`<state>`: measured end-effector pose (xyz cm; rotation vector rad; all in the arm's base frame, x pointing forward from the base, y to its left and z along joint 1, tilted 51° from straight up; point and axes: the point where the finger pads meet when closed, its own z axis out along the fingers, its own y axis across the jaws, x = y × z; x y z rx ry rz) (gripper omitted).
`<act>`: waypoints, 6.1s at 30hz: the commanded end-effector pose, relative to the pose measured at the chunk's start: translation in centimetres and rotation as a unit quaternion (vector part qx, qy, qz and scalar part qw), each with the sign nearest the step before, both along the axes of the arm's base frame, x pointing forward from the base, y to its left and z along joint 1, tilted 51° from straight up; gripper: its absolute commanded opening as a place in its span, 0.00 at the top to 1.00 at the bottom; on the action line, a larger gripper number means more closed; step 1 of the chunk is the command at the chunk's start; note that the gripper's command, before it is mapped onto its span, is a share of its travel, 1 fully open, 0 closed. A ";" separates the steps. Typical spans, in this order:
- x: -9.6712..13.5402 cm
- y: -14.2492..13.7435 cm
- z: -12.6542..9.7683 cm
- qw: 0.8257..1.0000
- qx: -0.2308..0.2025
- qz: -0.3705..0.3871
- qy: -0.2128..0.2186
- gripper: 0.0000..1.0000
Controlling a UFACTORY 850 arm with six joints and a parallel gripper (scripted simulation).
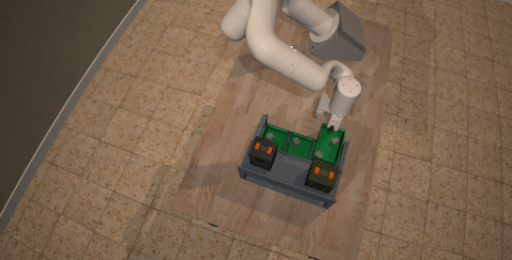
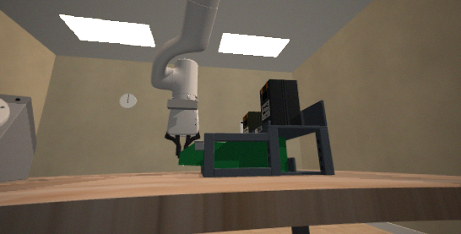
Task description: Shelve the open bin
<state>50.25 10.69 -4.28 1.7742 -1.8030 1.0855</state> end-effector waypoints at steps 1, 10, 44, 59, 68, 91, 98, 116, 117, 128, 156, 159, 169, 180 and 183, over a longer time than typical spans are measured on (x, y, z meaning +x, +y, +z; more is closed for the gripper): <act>0.7 0.1 0.2 1.000 0.000 0.000 -0.001 1.00; 0.7 0.1 0.2 1.000 0.000 0.000 -0.001 1.00; 2.6 0.3 0.7 1.000 0.000 0.000 -0.001 1.00; 3.6 0.4 1.0 1.000 0.000 0.000 -0.001 1.00; 4.5 0.5 1.2 1.000 0.000 0.000 -0.001 1.00; 5.5 0.6 1.5 1.000 0.000 0.000 -0.001 1.00; 5.7 0.7 1.5 1.000 0.000 0.000 -0.001 1.00; 6.8 0.8 1.8 1.000 0.000 0.000 -0.001 1.00; 7.0 0.8 1.9 1.000 0.000 0.000 -0.001 1.00; 7.4 0.8 2.0 1.000 0.000 0.000 -0.001 1.00; 8.5 0.4 1.7 1.000 0.000 0.000 -0.001 1.00; 8.5 0.4 1.7 1.000 0.000 0.000 -0.001 1.00; 8.7 -0.1 1.3 1.000 0.000 0.000 -0.001 1.00; 8.7 -0.2 1.2 1.000 0.000 0.000 -0.001 1.00; 8.7 -0.3 1.2 1.000 0.000 0.000 -0.001 1.00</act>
